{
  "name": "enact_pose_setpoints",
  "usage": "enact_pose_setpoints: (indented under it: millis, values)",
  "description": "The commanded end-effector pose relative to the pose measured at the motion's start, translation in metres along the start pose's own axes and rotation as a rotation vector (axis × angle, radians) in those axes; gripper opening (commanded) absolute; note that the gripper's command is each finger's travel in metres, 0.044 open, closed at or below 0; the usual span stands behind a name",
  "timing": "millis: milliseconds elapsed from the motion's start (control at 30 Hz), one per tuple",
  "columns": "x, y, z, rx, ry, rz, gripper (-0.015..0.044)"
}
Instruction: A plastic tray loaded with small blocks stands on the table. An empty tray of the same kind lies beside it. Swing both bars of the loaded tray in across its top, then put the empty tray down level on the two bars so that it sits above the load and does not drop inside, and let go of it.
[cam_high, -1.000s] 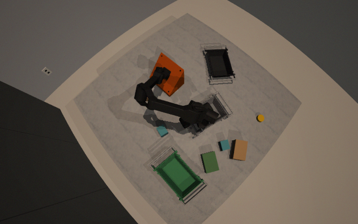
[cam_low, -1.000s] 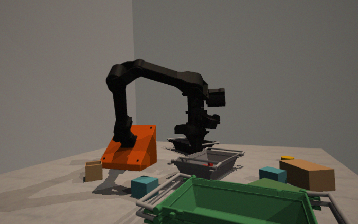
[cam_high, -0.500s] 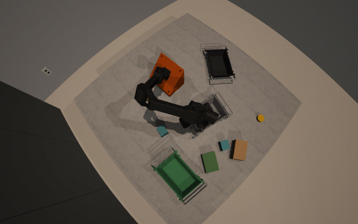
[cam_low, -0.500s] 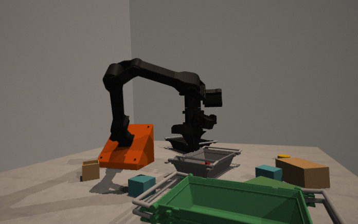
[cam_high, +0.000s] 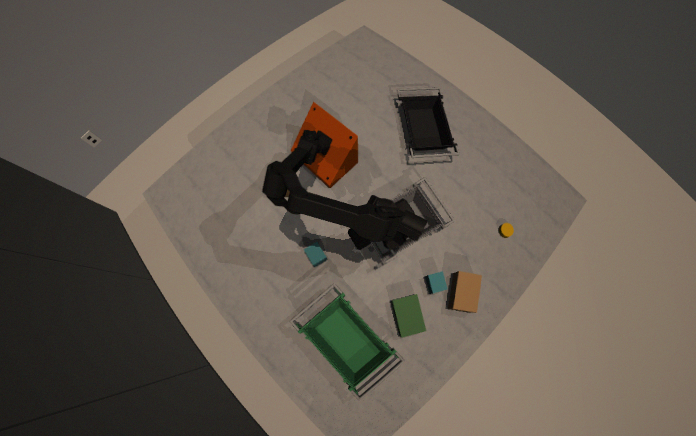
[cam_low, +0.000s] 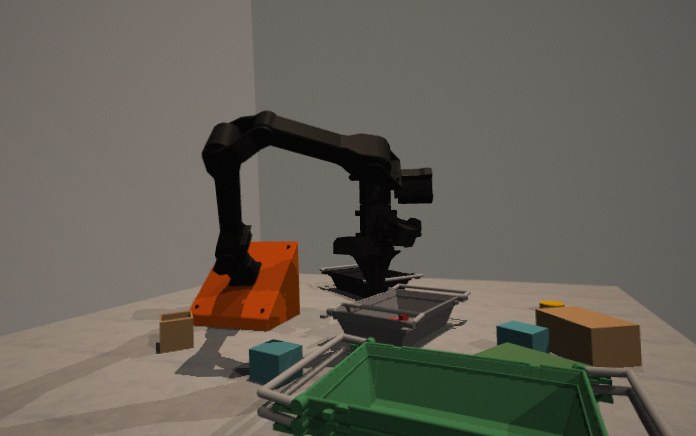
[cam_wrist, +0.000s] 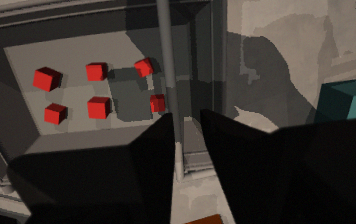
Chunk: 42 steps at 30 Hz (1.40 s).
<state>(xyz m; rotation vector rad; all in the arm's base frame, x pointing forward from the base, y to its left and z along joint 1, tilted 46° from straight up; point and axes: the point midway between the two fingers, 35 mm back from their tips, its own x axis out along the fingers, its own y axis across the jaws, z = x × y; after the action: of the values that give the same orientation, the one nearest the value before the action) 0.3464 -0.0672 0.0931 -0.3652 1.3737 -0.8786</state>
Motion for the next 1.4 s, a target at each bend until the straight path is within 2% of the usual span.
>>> enact_pose_setpoints:
  millis: [0, 133, 167, 467, 733, 1067, 1367]
  values:
    - [-0.03, 0.004, 0.002, -0.001, -0.007, 0.009, 0.0082]
    - [-0.074, 0.002, -0.001, -0.001, -0.006, 0.007, 0.0082]
    - [-0.048, 0.003, 0.003, 0.004, -0.006, 0.007, 0.0082]
    - [-0.032, 0.124, 0.021, 0.006, -0.008, 0.016, 0.0082]
    - [-0.002, 0.233, 0.002, 0.01, -0.011, 0.015, 0.0082]
    - [0.003, 0.236, 0.001, 0.01, -0.011, 0.015, 0.0082]
    - [0.035, 0.237, 0.002, 0.01, -0.011, 0.014, 0.0082]
